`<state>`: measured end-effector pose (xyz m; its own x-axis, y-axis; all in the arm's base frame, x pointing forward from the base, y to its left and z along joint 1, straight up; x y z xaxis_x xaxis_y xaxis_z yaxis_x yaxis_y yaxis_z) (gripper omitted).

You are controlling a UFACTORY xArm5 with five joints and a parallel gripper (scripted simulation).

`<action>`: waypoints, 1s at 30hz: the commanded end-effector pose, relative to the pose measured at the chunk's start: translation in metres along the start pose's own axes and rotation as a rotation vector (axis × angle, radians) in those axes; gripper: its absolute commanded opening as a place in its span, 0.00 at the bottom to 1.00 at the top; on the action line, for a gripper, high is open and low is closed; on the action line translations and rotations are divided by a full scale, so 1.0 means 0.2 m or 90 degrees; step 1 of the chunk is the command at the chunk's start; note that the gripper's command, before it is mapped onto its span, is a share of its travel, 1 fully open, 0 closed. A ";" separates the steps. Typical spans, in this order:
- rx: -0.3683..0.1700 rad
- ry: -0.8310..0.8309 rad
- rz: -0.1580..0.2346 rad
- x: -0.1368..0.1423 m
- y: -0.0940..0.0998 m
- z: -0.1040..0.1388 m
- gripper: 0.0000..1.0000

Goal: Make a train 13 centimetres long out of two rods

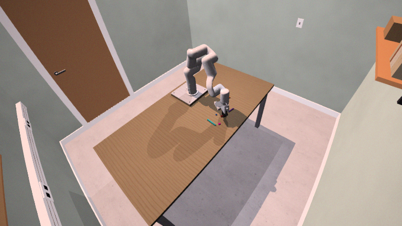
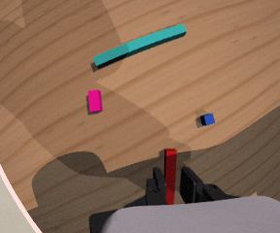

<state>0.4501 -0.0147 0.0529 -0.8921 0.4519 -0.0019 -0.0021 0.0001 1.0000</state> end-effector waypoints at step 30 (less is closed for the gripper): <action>-0.001 0.000 -0.002 -0.01 0.01 0.00 0.04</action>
<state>0.4501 -0.0147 0.0529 -0.8921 0.4519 -0.0020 -0.0022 0.0001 1.0000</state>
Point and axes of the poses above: the point where the finger pads meet when closed, its own y axis back along the fingers, its own x axis across the jaws, z = x × y, the point moved 6 cm from there along y, back along the fingers, and after that the axes turned 1 degree about -y, right-handed, at the moved point
